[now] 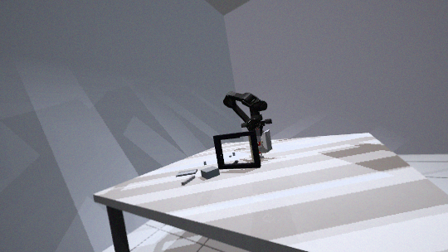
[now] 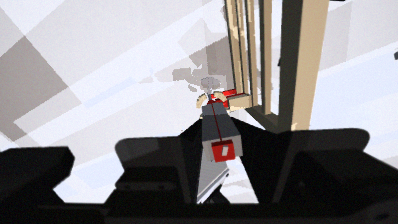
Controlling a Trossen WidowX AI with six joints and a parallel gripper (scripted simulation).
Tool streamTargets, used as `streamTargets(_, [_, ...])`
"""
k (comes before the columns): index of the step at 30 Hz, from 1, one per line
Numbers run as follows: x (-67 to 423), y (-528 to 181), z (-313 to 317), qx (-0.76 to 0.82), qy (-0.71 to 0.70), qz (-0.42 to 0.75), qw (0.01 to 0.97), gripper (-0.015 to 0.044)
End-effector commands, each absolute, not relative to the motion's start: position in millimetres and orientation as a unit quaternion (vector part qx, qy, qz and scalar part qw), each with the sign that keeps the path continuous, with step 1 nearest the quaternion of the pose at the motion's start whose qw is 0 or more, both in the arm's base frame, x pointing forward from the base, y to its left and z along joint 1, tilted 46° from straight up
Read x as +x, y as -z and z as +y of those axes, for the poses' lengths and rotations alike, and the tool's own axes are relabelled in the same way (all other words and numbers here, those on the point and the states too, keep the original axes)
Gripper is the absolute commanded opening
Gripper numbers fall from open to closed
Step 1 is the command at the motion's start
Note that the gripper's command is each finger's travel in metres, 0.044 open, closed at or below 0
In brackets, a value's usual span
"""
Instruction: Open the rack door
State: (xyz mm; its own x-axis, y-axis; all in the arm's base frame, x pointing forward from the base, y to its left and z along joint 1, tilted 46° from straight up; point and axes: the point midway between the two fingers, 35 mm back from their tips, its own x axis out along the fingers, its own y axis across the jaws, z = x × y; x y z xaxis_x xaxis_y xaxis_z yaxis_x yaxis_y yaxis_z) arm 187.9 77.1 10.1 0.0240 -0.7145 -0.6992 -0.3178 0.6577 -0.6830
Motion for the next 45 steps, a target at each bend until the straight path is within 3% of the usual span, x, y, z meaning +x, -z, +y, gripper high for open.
streamTargets(1, [188,-5,83,-0.359,0.184,0.672,0.62,0.0024])
streamTargets(30, [185,23,111,-0.283,0.262,0.646,0.659,0.0024])
streamTargets(40, [185,23,111,-0.283,0.262,0.646,0.659,0.0287])
streamTargets(45, [185,21,114,-0.282,0.262,0.646,0.659,0.0297])
